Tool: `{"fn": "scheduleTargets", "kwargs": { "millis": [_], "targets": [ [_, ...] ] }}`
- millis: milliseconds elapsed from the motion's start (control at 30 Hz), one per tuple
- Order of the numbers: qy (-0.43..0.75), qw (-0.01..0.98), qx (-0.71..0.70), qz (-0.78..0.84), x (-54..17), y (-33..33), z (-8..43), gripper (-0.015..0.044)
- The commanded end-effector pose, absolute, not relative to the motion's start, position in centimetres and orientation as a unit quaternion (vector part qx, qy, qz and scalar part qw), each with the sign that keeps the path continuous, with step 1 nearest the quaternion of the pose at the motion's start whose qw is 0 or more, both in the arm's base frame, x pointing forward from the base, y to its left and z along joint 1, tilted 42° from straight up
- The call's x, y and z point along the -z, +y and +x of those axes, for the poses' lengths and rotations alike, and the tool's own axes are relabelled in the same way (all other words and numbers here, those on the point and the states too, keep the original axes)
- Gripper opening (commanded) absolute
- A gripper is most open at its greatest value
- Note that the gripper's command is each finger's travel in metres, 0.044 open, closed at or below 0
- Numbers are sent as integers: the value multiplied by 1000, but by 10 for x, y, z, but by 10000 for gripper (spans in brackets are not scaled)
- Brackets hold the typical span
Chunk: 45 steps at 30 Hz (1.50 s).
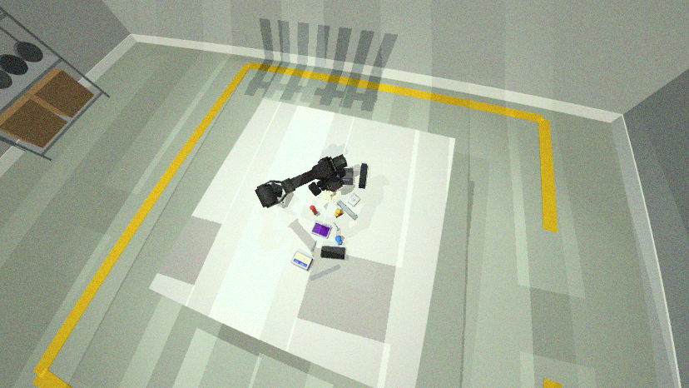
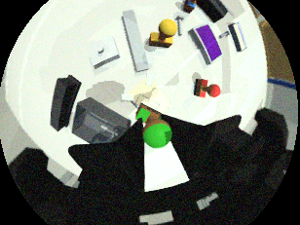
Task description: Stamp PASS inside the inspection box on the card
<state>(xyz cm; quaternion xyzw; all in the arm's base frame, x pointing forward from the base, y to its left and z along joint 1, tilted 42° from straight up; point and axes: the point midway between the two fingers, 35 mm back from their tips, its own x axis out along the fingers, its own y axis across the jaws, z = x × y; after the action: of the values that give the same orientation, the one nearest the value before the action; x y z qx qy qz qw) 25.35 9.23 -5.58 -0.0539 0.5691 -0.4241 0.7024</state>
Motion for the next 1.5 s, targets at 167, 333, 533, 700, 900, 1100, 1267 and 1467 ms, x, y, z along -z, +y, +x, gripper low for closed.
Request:
{"fn": "scheduleTargets", "kwargs": {
  "millis": [167, 333, 533, 700, 900, 1100, 1267, 1467],
  "targets": [
    [569, 703, 423, -59, 61, 87, 253, 0],
    [569, 703, 423, -59, 64, 85, 253, 0],
    [569, 703, 423, -59, 67, 82, 253, 0],
    [569, 703, 423, -59, 69, 80, 253, 0],
    [568, 703, 423, -60, 72, 77, 253, 0],
    [568, 703, 423, -60, 75, 75, 253, 0],
    [568, 704, 423, -60, 77, 72, 253, 0],
    [568, 704, 423, -60, 80, 70, 252, 0]
  ]
}}
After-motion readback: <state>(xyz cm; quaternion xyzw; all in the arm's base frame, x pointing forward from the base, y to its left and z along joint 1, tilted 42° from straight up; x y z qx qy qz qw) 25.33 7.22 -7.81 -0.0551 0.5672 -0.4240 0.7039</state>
